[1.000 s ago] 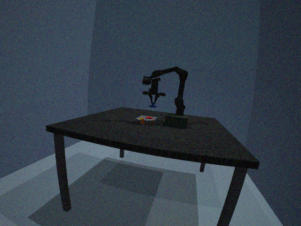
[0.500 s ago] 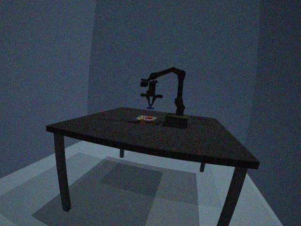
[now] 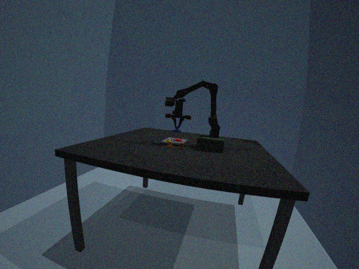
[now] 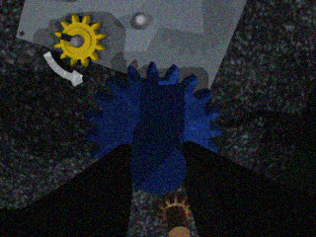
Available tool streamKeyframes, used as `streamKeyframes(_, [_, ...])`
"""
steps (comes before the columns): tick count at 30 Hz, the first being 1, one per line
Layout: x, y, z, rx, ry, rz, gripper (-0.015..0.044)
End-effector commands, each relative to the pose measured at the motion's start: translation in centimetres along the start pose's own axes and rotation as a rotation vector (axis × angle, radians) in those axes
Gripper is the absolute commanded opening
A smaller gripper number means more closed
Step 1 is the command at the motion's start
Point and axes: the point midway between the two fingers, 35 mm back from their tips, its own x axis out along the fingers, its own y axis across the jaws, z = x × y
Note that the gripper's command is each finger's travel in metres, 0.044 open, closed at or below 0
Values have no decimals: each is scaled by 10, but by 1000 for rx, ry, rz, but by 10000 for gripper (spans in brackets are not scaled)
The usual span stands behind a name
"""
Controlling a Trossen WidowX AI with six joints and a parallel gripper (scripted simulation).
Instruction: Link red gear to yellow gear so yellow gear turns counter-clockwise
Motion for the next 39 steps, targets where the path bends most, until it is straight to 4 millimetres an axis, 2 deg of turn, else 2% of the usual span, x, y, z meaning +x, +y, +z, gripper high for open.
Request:
streamKeyframes(1, [9, 2, 11, -3, -1, -4, 0])
streamKeyframes(20, [38, 6, 54, -3, -6, -4, 0])
streamKeyframes(39, [34, 6, 56, -3, -6, -4, 0])
